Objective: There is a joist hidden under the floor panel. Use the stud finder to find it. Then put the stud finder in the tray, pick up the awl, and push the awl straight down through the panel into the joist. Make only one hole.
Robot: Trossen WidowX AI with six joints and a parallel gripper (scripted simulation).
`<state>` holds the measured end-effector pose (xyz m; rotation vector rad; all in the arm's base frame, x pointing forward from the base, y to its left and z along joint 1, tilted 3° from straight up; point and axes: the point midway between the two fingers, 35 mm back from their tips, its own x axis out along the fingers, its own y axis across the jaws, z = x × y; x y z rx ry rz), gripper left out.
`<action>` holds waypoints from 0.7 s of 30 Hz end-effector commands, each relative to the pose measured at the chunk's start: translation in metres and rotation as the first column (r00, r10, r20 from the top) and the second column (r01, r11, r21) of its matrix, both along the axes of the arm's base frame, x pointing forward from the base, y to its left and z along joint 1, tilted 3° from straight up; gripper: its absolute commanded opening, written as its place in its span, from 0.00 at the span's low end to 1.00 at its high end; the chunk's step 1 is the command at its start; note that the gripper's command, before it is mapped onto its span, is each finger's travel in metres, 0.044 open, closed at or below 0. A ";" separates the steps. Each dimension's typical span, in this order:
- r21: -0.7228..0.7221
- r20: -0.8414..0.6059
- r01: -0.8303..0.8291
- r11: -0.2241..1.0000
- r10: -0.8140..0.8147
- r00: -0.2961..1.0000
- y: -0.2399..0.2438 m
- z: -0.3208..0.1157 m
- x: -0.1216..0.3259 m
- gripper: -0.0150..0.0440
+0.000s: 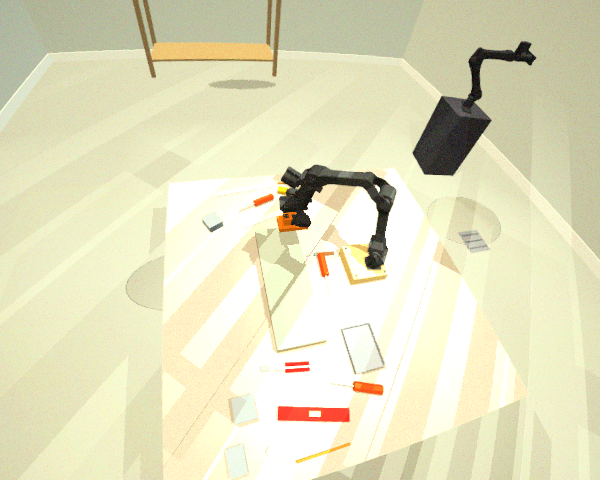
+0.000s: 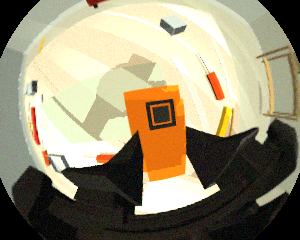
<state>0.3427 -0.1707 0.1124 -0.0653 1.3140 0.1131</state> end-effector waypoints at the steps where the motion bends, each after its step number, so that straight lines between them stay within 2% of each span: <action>1: -0.006 0.008 -0.003 1.000 0.003 1.000 0.009 0.004 0.023 0.25; 6: -0.004 0.011 -0.011 1.000 0.011 1.000 0.022 0.003 0.045 0.25; 21: -0.004 0.011 -0.011 1.000 0.011 1.000 0.021 -0.014 0.047 0.25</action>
